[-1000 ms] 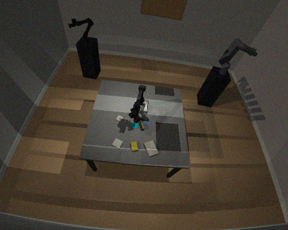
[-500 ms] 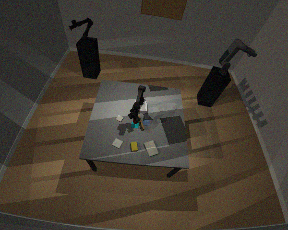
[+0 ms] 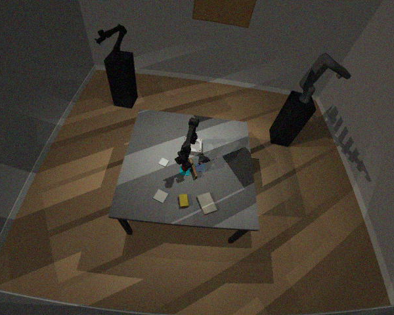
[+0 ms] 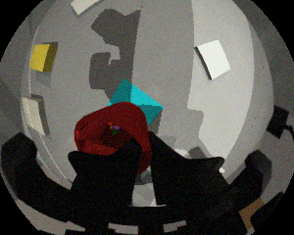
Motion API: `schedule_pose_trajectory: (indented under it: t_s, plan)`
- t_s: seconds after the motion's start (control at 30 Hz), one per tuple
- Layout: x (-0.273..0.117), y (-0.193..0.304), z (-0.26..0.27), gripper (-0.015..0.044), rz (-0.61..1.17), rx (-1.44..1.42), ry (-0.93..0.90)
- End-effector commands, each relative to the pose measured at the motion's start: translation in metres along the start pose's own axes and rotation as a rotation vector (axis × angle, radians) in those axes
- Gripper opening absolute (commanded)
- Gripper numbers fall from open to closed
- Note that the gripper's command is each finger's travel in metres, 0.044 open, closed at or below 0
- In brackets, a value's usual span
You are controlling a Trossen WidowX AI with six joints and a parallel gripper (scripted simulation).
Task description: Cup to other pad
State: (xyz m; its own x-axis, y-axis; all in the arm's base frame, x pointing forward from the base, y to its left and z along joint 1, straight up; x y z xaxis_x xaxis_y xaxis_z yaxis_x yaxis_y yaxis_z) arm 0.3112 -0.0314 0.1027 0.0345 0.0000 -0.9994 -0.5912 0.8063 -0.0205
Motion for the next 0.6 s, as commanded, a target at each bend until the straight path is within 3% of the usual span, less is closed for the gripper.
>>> schedule_pose_trajectory:
  t_s: [0.0,0.57]
  plan:
    - [0.009,0.001,-0.002,0.0000,0.002,-0.005,0.009]
    - [0.036,0.001,-0.003,0.0000,0.002,-0.005,0.009]
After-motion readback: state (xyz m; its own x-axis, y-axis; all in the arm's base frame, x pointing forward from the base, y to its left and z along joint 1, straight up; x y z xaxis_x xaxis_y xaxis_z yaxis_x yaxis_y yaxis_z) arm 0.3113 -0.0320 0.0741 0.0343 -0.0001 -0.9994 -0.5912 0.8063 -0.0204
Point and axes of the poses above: the point midway between the two fingers, 35 mm back from their tips, its own x axis out along the fingers, its own z axis across the jaws, y = z × x, the point moved 4 cm from there along -x, back along the fingers, and after that the axes turned 1 degree about -x, right-handed, at the moved point
